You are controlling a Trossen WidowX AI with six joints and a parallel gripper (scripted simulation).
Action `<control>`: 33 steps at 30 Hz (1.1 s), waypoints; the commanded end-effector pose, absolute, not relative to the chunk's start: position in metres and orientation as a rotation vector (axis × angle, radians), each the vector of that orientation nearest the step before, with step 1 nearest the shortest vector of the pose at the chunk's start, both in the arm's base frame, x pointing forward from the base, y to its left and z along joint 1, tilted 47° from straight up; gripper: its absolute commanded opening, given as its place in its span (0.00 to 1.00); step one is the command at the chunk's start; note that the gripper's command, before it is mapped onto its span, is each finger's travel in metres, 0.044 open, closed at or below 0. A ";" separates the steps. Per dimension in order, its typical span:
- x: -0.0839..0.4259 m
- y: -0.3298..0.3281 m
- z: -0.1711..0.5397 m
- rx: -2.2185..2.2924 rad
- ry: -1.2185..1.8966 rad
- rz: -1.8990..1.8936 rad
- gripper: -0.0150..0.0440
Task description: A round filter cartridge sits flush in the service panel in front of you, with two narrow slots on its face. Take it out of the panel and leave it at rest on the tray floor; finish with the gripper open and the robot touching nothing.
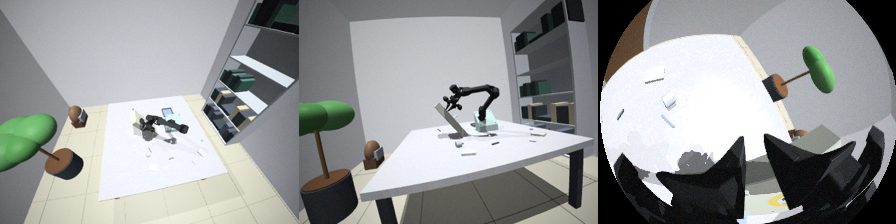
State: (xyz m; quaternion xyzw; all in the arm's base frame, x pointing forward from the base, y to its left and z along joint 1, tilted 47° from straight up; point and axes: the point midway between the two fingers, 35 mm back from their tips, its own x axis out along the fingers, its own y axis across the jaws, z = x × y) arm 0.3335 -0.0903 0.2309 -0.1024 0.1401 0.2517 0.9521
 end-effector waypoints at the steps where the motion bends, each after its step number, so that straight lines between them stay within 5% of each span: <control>1: 0.319 -0.142 0.230 -0.130 0.317 0.341 0.41; 11: 0.252 -0.197 0.144 0.148 0.392 0.207 0.41; 33: 0.276 -0.193 0.132 0.144 0.400 0.209 0.41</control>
